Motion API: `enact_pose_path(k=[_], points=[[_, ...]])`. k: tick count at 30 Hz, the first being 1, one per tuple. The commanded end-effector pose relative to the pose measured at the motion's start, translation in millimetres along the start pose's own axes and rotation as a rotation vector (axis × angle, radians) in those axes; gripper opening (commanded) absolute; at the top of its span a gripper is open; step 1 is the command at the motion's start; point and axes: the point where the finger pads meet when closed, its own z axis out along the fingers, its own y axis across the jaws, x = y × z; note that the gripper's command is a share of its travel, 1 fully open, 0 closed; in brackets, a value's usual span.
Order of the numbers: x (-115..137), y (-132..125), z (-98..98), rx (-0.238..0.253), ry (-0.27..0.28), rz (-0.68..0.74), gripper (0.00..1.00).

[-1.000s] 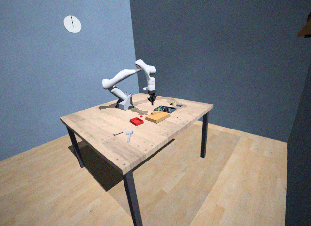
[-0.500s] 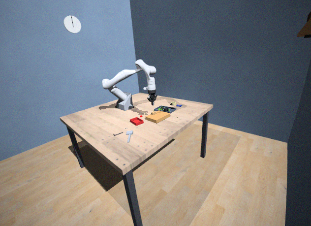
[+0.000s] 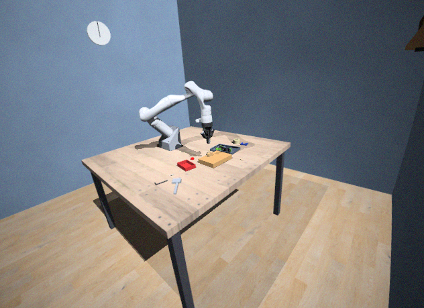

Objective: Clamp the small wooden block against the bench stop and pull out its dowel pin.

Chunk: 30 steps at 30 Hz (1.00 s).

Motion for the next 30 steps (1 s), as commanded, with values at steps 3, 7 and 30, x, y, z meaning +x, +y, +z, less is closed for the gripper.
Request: enact_pose_path(k=[3,7,30], points=[[-0.4,0.2,-1.1,-0.001,-0.002,0.001,0.10],[-0.4,0.2,-1.1,-0.001,-0.002,0.002,0.10],[-0.4,0.2,-1.1,-0.001,-0.002,0.002,0.34]])
